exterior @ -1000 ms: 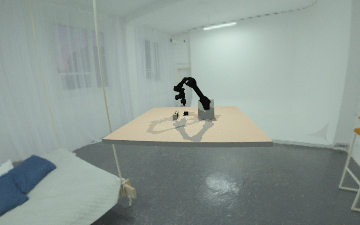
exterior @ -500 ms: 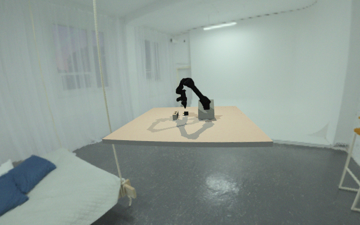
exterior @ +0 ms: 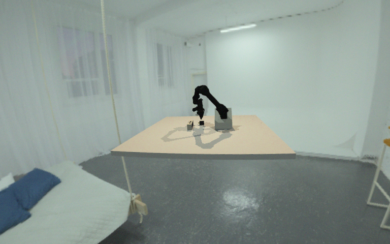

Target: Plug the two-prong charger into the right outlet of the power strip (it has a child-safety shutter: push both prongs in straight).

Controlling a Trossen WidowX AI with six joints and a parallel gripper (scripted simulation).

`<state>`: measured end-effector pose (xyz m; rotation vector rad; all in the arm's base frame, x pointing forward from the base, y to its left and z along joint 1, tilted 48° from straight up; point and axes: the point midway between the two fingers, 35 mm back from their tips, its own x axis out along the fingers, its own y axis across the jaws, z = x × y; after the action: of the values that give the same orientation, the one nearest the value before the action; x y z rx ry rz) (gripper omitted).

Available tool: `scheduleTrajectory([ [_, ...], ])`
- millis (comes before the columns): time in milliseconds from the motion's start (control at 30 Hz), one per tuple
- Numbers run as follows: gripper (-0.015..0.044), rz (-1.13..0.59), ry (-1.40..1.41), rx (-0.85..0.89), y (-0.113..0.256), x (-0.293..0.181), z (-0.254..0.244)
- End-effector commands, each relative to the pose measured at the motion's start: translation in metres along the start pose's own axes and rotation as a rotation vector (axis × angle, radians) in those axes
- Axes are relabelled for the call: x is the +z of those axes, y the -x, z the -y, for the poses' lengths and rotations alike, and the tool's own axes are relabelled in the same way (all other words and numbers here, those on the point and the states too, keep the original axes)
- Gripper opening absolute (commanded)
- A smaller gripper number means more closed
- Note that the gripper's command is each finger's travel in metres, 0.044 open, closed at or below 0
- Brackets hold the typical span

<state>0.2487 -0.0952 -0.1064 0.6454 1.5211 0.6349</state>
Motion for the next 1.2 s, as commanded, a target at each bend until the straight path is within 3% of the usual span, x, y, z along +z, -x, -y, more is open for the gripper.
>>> scheduleTrajectory([
  [0, 0.0440, 0.006, 0.001, 0.009, -0.004, 0.001, 0.000],
  [1167, 0.0440, 0.007, 0.001, 0.012, -0.056, 0.004, -0.001],
])
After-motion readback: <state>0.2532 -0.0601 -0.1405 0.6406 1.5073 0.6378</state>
